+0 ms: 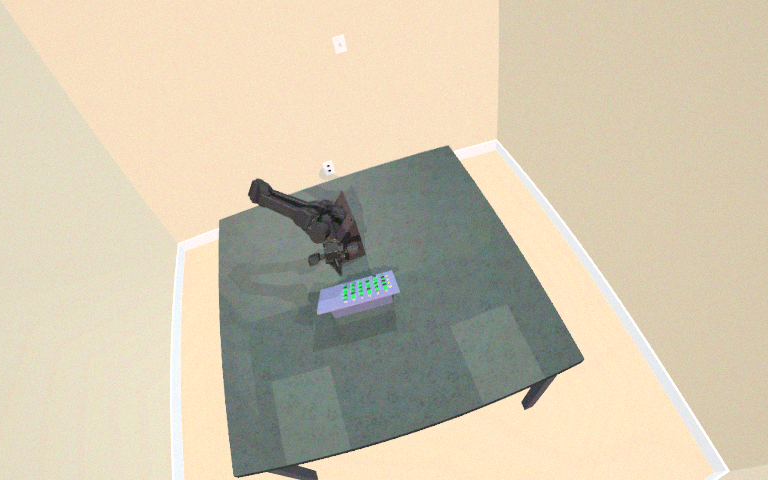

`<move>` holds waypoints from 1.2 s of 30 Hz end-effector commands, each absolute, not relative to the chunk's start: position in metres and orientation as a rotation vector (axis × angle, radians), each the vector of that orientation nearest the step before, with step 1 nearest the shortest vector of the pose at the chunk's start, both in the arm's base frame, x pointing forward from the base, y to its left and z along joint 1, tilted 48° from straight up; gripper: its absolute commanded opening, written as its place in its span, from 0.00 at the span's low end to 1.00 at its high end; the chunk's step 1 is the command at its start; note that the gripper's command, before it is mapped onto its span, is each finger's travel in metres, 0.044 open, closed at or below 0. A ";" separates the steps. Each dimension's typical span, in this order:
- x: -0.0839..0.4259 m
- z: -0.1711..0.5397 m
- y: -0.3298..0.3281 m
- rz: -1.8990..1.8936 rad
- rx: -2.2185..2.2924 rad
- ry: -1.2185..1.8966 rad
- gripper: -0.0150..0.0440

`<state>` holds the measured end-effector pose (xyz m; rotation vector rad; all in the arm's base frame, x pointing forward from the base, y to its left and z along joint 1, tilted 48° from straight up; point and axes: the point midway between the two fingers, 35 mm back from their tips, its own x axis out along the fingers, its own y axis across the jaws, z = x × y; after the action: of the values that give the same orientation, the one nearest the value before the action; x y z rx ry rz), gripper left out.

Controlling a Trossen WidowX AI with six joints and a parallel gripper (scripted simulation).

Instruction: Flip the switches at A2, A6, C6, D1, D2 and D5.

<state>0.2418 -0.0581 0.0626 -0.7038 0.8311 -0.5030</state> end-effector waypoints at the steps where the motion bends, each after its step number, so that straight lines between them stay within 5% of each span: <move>1: 0.236 0.065 -0.055 -0.509 -0.702 0.829 0.25; 22: 0.225 -0.056 0.027 -0.502 -0.696 0.837 0.25; 36: 0.244 -0.077 0.005 -0.518 -0.691 0.850 0.25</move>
<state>0.2401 0.0175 -0.0709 -0.6794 0.8347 -0.5127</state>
